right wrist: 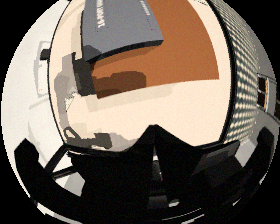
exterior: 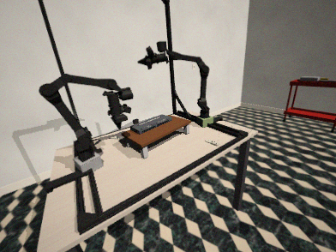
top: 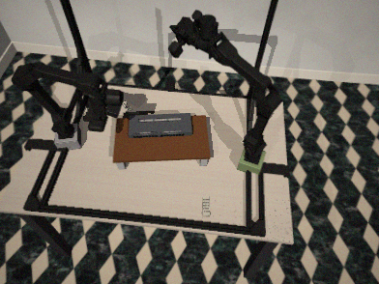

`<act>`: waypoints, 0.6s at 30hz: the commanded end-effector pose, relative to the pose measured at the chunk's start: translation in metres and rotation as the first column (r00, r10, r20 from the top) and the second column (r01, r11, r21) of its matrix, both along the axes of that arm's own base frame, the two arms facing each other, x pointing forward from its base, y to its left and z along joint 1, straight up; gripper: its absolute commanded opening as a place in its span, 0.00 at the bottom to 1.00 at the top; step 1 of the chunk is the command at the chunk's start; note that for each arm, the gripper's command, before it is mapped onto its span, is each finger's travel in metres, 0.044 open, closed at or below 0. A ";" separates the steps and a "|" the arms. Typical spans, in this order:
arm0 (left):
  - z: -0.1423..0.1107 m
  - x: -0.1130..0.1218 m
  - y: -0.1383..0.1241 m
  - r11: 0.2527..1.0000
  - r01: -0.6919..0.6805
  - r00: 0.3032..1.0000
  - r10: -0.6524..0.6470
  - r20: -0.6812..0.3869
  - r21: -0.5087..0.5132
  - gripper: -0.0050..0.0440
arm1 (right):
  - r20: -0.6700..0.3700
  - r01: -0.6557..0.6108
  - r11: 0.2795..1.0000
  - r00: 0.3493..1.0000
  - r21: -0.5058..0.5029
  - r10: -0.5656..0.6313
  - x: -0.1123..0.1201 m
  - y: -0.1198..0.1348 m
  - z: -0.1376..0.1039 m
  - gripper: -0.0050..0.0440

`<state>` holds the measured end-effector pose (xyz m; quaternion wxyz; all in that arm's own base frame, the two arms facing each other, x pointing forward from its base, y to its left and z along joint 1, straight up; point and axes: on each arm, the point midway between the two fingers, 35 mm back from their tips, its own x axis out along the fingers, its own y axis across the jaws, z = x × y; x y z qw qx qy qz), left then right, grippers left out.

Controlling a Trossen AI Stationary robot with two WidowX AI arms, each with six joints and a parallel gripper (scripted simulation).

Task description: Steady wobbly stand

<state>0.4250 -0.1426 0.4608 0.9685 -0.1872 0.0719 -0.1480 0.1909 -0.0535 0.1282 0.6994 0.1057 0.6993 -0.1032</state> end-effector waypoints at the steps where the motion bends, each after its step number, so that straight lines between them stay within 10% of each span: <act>1: 0.000 -0.002 0.001 1.000 0.000 1.000 0.000 -0.004 -0.008 0.10 | 0.000 0.000 1.000 1.000 0.000 0.000 0.000 0.000 0.000 0.10; 12: -0.160 -0.010 0.003 0.997 -0.030 0.840 0.060 -0.539 0.066 0.10 | 0.000 0.000 1.000 1.000 0.000 0.000 0.000 0.000 0.000 0.10; 18: -0.160 -0.010 0.003 0.997 -0.030 0.840 0.060 -0.539 0.066 0.10 | 0.000 0.000 1.000 1.000 0.000 0.000 0.000 0.000 0.000 0.10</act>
